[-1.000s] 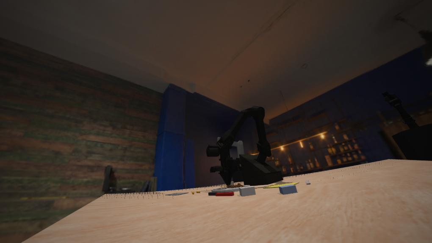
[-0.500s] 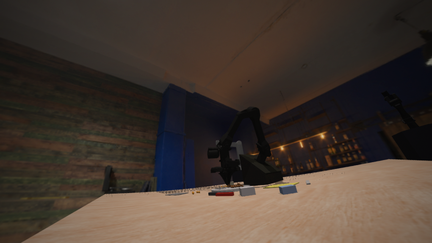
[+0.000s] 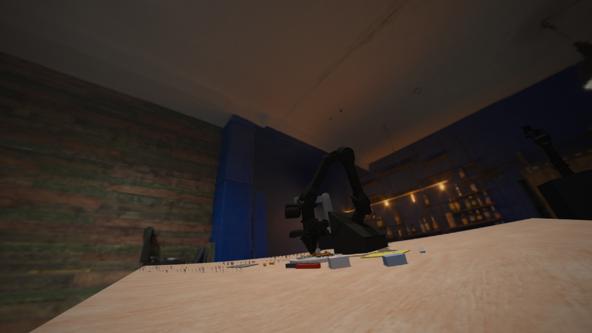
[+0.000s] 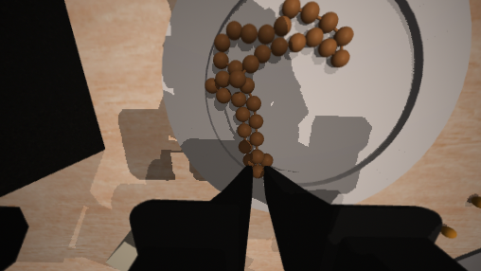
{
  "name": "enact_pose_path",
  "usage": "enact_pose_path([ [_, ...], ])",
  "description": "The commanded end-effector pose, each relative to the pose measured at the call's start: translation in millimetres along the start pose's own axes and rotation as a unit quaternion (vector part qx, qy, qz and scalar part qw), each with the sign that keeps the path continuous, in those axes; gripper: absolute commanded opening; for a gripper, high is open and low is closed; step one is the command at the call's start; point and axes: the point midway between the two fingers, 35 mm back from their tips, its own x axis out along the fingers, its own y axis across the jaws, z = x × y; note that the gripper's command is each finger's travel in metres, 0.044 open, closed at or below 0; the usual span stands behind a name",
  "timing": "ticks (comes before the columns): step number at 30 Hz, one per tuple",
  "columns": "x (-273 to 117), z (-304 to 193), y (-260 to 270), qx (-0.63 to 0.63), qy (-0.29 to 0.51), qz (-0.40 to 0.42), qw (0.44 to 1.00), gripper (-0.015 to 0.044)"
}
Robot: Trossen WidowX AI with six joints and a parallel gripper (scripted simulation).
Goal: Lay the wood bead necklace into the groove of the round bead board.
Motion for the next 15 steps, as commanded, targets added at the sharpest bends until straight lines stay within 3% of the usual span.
enact_pose_path([
  [1,6.0,0.6,1.9,0.002,-0.001,0.004,1.000,0.0000],
  [13,6.0,0.6,1.9,0.002,-0.001,0.004,1.000,0.0000],
  [15,3.5,-1.8,0.2,0.000,0.002,0.000,1.000,0.0053],
])
